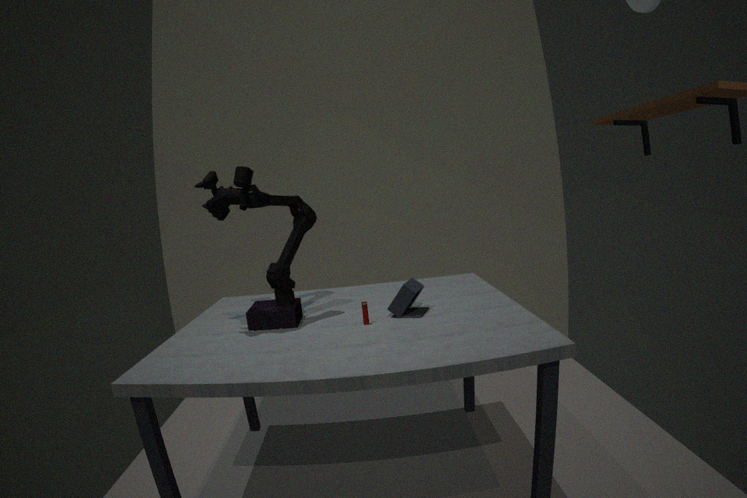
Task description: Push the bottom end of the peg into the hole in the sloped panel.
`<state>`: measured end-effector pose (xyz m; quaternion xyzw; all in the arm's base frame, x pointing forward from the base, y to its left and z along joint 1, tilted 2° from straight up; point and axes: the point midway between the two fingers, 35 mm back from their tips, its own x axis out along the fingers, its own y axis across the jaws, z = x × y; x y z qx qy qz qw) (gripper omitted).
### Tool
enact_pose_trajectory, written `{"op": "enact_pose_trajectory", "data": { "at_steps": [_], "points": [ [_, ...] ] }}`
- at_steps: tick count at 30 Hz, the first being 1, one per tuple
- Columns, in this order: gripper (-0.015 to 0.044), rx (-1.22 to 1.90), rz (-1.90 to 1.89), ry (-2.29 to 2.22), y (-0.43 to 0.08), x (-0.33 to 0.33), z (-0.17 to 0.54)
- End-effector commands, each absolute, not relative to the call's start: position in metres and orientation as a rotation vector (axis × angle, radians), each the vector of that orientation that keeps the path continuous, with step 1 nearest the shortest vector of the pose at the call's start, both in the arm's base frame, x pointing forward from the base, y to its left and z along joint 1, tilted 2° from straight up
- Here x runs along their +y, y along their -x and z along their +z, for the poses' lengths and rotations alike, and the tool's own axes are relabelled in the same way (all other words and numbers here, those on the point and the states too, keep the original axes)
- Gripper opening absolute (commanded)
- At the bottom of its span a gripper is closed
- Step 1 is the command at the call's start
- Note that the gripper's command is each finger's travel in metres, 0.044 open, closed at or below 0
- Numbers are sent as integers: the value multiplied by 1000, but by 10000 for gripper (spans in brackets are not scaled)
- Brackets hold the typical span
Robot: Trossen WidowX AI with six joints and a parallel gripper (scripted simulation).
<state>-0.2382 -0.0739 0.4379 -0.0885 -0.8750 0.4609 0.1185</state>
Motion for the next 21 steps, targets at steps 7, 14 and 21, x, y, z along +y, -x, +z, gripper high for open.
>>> {"op": "enact_pose_trajectory", "data": {
  "at_steps": [7,14,21],
  "points": [
    [440,-2676,1403,40,239,-125,427],
    [440,-2770,1428,-130,234,-164,416],
    [440,-2862,1448,-304,222,-203,403]
  ]
}}
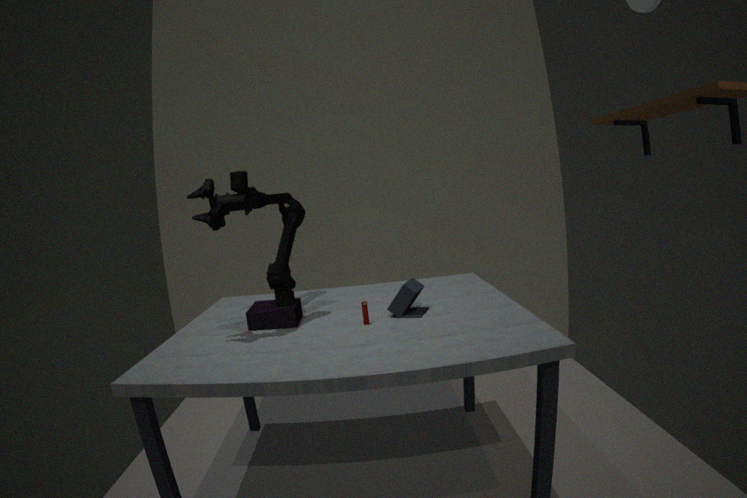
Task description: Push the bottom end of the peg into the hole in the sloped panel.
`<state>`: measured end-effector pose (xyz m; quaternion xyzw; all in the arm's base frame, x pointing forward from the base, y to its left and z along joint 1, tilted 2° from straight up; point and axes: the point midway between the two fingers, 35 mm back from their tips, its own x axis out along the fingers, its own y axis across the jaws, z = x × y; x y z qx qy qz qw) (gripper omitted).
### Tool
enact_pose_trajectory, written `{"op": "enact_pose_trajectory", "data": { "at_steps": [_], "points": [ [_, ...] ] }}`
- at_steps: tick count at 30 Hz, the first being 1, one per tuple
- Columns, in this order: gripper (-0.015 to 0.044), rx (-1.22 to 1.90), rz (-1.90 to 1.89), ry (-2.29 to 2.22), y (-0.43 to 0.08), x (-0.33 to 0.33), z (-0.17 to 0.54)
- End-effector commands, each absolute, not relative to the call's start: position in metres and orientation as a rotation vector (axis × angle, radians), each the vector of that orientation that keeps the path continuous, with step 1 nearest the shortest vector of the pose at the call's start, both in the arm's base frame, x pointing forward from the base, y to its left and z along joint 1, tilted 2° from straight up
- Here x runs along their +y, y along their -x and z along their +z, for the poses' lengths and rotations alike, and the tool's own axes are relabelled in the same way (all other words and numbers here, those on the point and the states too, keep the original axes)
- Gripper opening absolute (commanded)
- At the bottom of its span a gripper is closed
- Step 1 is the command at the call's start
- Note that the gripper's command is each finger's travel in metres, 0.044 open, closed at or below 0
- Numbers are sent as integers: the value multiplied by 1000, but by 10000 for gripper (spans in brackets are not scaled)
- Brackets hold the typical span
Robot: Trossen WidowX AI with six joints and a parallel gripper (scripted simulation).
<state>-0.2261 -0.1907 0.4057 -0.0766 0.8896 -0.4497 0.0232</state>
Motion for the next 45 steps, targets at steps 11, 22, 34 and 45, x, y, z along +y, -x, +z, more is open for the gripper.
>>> {"op": "enact_pose_trajectory", "data": {
  "at_steps": [11,22,34,45],
  "points": [
    [440,2563,-1250,500,192,-259,379],
    [440,2398,-1116,664,150,-306,352],
    [440,2219,-958,799,94,-343,322],
    [440,2058,-804,883,36,-364,292]
  ]
}}
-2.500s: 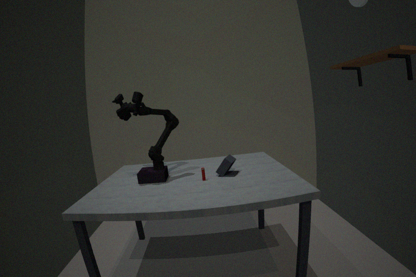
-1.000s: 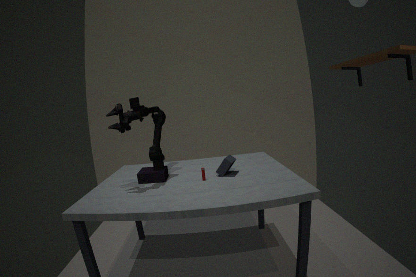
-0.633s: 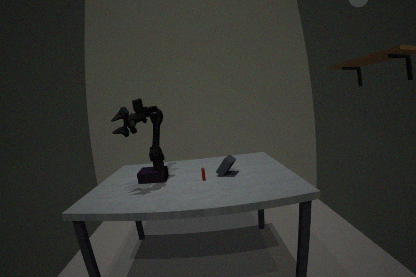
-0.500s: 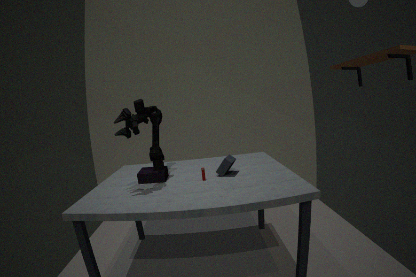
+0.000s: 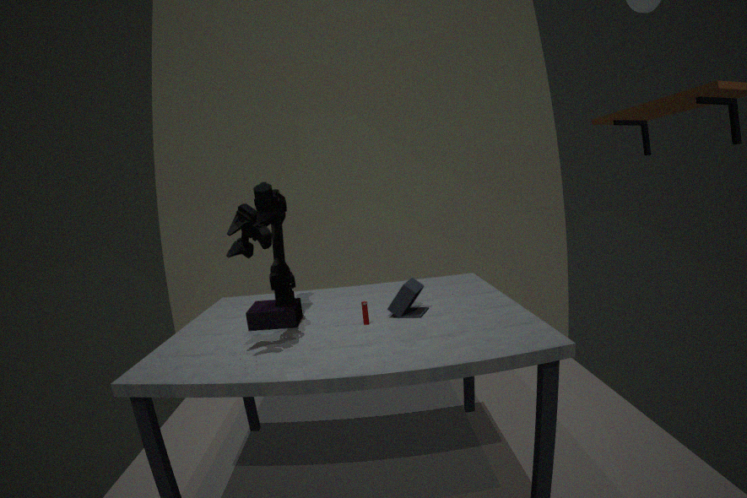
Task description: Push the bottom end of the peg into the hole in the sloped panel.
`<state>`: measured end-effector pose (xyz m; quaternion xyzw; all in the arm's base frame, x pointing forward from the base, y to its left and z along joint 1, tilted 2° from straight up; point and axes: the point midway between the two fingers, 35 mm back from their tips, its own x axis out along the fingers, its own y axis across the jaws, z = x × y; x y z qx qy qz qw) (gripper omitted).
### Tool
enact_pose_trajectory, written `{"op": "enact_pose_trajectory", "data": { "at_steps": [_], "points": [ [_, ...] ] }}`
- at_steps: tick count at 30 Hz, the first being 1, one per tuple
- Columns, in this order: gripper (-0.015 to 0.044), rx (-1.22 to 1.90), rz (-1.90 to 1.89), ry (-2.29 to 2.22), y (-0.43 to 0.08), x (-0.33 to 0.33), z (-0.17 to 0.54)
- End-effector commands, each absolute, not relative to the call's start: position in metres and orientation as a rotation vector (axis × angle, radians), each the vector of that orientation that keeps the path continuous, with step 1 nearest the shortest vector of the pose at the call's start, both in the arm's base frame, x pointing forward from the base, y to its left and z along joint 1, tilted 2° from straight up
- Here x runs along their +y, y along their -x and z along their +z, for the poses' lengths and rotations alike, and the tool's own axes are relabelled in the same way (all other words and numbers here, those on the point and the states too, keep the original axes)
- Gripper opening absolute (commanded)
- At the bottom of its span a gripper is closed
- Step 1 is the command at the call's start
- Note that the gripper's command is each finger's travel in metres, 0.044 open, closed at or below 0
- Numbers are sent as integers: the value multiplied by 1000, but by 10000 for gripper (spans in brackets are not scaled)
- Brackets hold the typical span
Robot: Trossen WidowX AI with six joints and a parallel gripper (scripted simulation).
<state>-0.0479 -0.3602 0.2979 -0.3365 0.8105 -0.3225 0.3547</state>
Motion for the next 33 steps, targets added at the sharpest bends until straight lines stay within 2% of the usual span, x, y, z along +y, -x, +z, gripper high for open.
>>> {"op": "enact_pose_trajectory", "data": {
  "at_steps": [1,17,33],
  "points": [
    [440,2044,-790,888,30,-365,289],
    [440,1837,-562,957,-59,-372,246],
    [440,1705,-306,991,-142,-351,205]
  ]
}}
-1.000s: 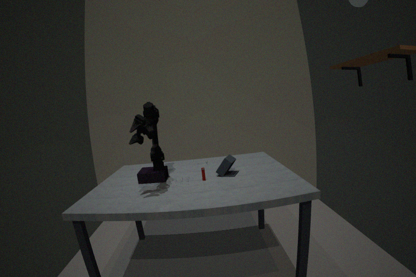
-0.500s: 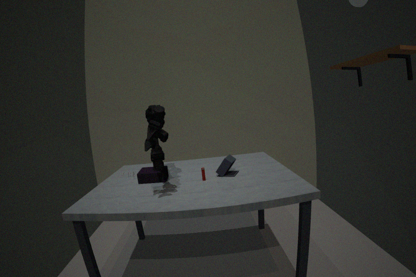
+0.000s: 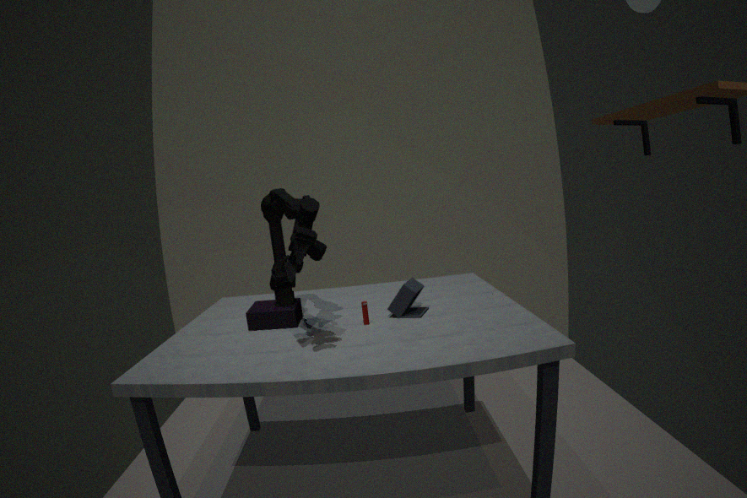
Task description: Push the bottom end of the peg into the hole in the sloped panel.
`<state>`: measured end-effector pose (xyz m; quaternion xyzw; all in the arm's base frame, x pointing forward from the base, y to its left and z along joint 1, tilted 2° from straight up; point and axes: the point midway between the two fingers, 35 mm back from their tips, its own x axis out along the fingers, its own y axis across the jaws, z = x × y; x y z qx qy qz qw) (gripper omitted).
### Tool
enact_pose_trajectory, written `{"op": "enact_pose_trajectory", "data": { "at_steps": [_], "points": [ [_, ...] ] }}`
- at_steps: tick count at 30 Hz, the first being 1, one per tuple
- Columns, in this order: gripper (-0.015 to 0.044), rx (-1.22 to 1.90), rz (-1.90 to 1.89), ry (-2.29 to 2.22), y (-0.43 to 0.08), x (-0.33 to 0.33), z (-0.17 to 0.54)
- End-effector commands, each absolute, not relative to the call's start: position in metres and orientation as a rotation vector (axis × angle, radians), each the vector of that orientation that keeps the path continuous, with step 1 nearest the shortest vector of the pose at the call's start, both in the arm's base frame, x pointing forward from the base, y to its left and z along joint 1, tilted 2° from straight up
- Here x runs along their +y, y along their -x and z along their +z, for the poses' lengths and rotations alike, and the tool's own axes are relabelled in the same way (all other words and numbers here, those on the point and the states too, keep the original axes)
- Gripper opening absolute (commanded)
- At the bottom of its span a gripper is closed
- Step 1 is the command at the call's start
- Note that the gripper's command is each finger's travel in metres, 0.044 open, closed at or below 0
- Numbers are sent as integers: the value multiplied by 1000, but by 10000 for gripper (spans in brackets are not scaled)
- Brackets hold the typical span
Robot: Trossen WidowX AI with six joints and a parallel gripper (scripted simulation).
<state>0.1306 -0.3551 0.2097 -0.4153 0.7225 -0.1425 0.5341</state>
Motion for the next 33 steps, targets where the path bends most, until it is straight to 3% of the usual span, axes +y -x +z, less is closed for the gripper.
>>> {"op": "enact_pose_trajectory", "data": {
  "at_steps": [1,33],
  "points": [
    [440,1700,-289,994,-146,-349,202],
    [440,1460,253,832,-278,-228,119]
  ]
}}
